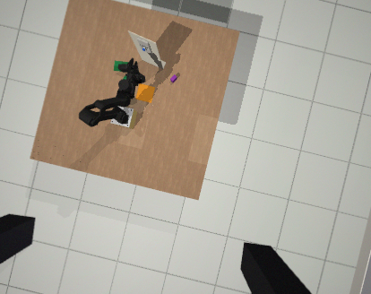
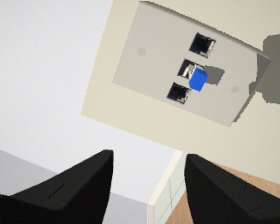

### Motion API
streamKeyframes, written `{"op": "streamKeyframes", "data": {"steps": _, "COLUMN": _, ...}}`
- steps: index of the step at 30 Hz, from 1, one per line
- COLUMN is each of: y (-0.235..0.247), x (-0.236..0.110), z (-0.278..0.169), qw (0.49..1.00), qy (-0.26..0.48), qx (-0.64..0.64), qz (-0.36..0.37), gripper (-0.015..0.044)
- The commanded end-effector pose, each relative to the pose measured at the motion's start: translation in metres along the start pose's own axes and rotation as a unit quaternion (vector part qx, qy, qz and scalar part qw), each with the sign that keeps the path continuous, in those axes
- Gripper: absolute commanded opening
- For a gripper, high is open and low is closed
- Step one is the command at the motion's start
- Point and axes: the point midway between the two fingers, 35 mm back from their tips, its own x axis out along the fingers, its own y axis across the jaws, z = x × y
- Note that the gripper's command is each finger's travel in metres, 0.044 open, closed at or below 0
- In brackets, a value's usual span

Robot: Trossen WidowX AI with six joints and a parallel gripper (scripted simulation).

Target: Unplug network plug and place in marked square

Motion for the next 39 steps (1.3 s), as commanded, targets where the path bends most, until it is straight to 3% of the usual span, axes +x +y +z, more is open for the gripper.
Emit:
{"op": "streamKeyframes", "data": {"steps": 1, "y": -0.016, "x": -0.013, "z": -0.001, "qw": 0.997, "qy": 0.001, "qx": 0.078, "qz": -0.003, "gripper": 0.0156}}
{"op": "streamKeyframes", "data": {"steps": 6, "y": -0.027, "x": -0.026, "z": -0.001, "qw": 0.988, "qy": 0.0, "qx": 0.152, "qz": -0.004, "gripper": 0.0156}}
{"op": "streamKeyframes", "data": {"steps": 14, "y": -0.027, "x": -0.025, "z": -0.001, "qw": 0.988, "qy": -0.001, "qx": 0.155, "qz": -0.004, "gripper": 0.0156}}
{"op": "streamKeyframes", "data": {"steps": 31, "y": -0.031, "x": 0.029, "z": 0.013, "qw": 0.988, "qy": -0.001, "qx": 0.154, "qz": -0.002, "gripper": 0.0156}}
{"op": "streamKeyframes", "data": {"steps": 39, "y": -0.031, "x": 0.037, "z": 0.015, "qw": 0.988, "qy": -0.001, "qx": 0.155, "qz": -0.001, "gripper": 0.0156}}
